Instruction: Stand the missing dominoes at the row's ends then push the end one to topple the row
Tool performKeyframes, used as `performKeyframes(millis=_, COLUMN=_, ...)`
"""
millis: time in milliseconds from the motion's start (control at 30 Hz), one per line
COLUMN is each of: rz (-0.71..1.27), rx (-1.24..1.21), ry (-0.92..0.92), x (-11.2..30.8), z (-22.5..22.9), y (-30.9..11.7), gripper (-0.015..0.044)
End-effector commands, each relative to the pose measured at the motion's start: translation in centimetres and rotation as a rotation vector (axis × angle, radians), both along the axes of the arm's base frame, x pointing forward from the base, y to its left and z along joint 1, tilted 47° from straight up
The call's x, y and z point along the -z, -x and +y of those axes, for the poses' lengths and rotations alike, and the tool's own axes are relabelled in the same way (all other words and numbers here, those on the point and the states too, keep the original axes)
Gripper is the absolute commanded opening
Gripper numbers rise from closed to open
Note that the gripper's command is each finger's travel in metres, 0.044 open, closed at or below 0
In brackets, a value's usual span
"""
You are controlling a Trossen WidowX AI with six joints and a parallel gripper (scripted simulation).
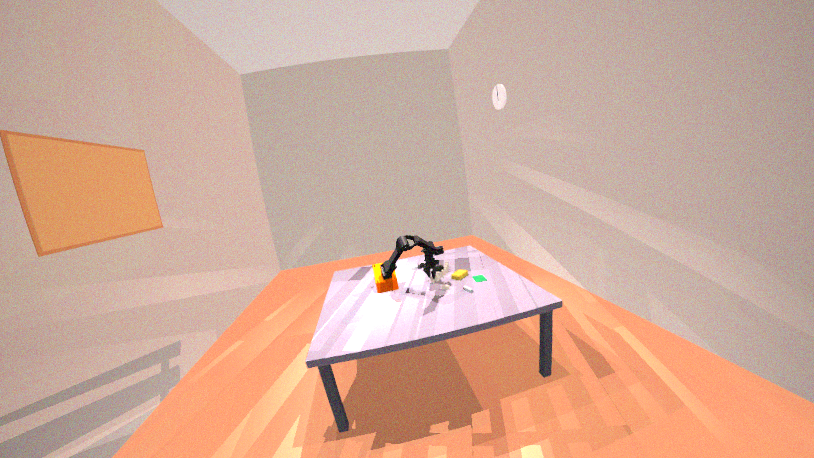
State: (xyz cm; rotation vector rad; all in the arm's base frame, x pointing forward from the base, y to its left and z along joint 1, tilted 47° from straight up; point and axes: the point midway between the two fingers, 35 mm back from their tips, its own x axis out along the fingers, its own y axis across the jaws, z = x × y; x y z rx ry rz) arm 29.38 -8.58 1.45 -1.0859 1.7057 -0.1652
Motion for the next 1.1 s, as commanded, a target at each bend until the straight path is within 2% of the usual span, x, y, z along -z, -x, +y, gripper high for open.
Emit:
performKeyframes(millis=0, rz=0.006, rx=-0.003, ry=0.004, x=0.1, z=-0.1, y=0.1, gripper=0.0186)
performKeyframes(millis=333, rz=0.006, rx=-0.003, ry=0.004, x=0.1, z=-0.1, y=0.1, gripper=0.044)
performKeyframes(millis=467, rz=0.005, rx=-0.004, ry=0.0, x=-0.5, z=0.7, y=-0.2, gripper=0.044)
performKeyframes(millis=733, rz=0.003, rx=0.0, ry=-0.006, x=-8.6, z=9.2, y=-0.4, gripper=0.044)
performKeyframes(millis=933, rz=-0.004, rx=0.007, ry=-0.006, x=-8.8, z=9.3, y=-0.4, gripper=0.044)
performKeyframes(millis=1067, rz=-0.172, rx=0.177, ry=-0.026, x=-9.3, z=6.9, y=-1.7, gripper=0.044)
